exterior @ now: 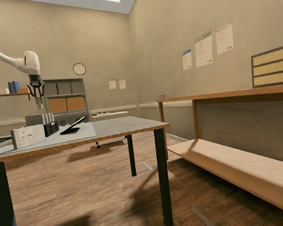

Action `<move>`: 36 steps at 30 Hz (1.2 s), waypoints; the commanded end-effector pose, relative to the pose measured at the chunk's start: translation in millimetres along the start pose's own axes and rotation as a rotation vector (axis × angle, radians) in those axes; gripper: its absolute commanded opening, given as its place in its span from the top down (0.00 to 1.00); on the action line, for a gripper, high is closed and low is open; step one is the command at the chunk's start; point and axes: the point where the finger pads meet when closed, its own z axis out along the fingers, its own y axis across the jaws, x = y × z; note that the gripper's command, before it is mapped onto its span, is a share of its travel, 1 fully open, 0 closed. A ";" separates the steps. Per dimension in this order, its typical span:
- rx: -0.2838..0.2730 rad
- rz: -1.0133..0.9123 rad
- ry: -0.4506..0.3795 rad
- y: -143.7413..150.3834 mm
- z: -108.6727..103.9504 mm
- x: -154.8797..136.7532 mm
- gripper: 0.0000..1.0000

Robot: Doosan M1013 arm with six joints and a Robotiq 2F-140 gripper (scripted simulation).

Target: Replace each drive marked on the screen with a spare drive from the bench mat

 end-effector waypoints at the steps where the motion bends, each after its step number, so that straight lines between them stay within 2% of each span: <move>1: 0.000 -0.016 -0.002 -0.3 -0.5 -0.2 0.90; 12: 0.000 -0.052 -0.002 -0.3 -0.5 -0.2 0.90; 22: 0.001 -0.278 -0.001 -0.3 -0.5 -0.2 0.90; 36: 0.001 -0.458 -0.001 -0.3 -0.5 -0.2 0.90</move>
